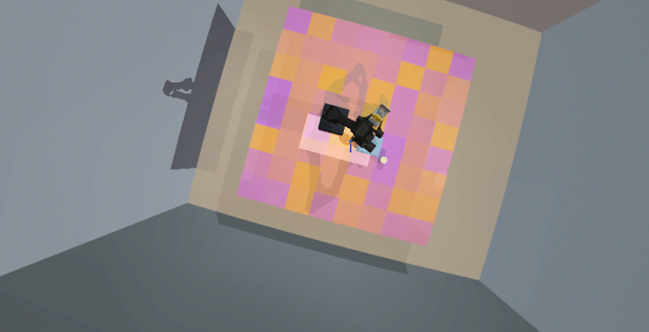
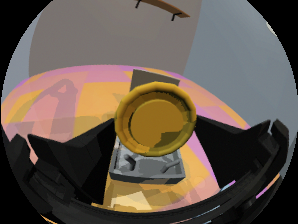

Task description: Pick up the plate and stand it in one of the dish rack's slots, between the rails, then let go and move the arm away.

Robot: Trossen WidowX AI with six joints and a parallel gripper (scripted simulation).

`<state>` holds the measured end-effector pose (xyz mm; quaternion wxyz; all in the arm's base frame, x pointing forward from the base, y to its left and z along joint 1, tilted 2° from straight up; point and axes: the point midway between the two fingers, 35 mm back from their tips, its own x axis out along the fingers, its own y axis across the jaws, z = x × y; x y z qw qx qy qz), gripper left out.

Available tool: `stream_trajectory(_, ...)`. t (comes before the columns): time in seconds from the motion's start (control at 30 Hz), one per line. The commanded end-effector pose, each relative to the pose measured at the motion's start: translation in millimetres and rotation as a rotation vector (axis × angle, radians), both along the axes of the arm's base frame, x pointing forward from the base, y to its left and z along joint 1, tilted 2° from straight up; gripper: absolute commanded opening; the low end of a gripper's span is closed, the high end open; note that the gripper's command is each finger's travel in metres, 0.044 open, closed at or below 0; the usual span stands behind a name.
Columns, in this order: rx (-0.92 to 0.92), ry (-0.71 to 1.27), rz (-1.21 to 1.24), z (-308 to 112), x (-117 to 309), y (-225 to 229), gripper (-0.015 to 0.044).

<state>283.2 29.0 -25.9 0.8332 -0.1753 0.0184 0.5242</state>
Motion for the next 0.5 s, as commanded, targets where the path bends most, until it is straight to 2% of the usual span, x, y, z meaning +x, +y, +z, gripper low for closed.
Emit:
stream_trajectory(0.0, -0.002, -0.003, 0.0, 1.5, 0.3, -0.2, 0.0)
stream_trajectory(0.2, -0.002, -0.003, 0.0, 1.5, 0.3, -0.2, 0.0)
stream_trajectory(0.47, -0.001, -0.001, 0.0, 0.5, 0.1, -0.1, 0.021)
